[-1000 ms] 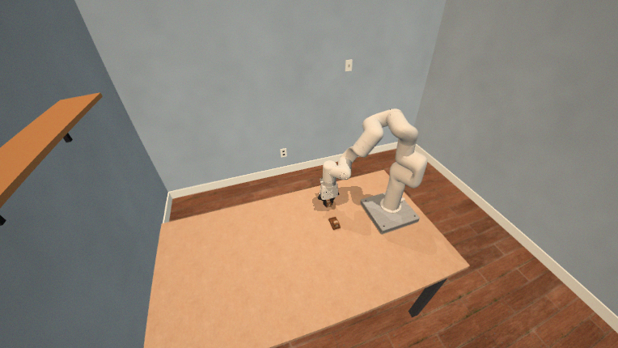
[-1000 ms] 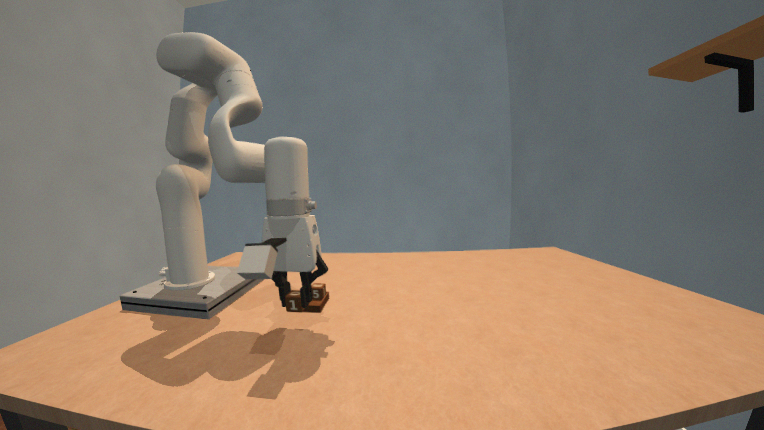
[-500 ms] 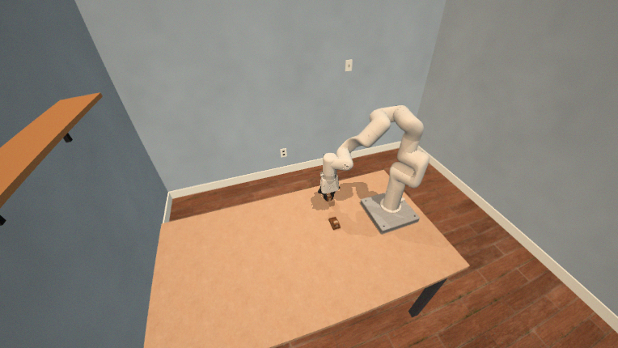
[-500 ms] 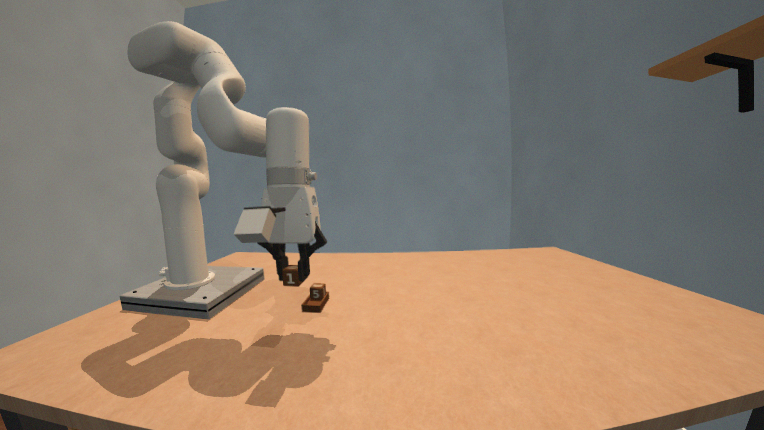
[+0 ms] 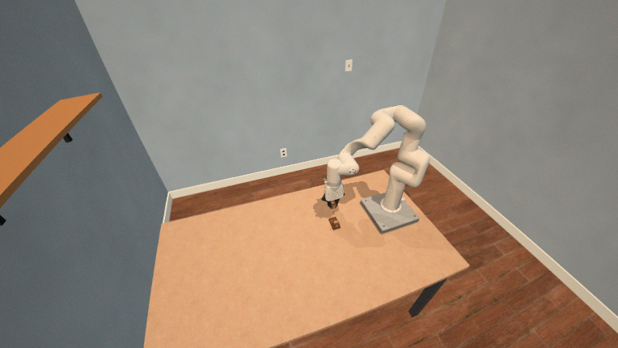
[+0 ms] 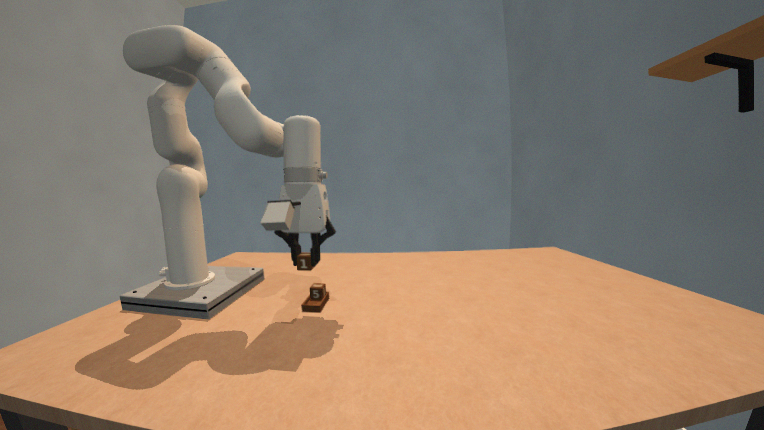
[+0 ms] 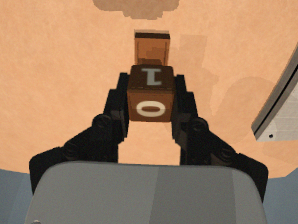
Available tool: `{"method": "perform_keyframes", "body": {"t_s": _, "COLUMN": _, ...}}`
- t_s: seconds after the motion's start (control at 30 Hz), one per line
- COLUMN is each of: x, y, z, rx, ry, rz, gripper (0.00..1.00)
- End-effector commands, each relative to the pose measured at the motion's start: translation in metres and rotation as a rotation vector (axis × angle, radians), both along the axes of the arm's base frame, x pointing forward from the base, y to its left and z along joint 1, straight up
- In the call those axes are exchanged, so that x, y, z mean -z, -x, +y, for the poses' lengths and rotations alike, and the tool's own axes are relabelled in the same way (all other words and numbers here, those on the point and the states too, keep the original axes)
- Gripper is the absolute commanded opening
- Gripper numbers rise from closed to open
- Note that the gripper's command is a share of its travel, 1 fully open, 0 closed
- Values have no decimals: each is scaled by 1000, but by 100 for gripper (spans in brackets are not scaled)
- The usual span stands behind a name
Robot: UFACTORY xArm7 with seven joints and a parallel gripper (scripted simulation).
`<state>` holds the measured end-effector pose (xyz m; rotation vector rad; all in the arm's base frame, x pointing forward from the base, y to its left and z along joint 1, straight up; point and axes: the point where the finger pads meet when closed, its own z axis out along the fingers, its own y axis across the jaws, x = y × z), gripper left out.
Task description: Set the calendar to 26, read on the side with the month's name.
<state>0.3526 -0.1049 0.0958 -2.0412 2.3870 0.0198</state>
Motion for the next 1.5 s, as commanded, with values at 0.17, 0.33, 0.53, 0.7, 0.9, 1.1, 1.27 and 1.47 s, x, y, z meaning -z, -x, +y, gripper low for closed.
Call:
{"method": "perform_keyframes", "body": {"t_s": 0.17, "x": -5, "y": -4, "z": 24, "rx": 8, "ry": 11, "rz": -6, "gripper": 29}}
{"method": "perform_keyframes", "body": {"t_s": 0.33, "x": -5, "y": -4, "z": 24, "rx": 8, "ry": 11, "rz": -6, "gripper": 29}}
{"method": "perform_keyframes", "body": {"t_s": 0.53, "x": -3, "y": -4, "z": 24, "rx": 8, "ry": 10, "rz": -6, "gripper": 29}}
{"method": "perform_keyframes", "body": {"t_s": 0.7, "x": 2, "y": -5, "z": 24, "rx": 8, "ry": 10, "rz": -6, "gripper": 29}}
{"method": "perform_keyframes", "body": {"t_s": 0.9, "x": 21, "y": -5, "z": 24, "rx": 8, "ry": 10, "rz": -6, "gripper": 29}}
{"method": "perform_keyframes", "body": {"t_s": 1.1, "x": 41, "y": -5, "z": 25, "rx": 8, "ry": 10, "rz": -6, "gripper": 29}}
{"method": "perform_keyframes", "body": {"t_s": 1.27, "x": 48, "y": -5, "z": 25, "rx": 8, "ry": 10, "rz": -6, "gripper": 29}}
{"method": "perform_keyframes", "body": {"t_s": 1.47, "x": 57, "y": -5, "z": 25, "rx": 8, "ry": 10, "rz": -6, "gripper": 29}}
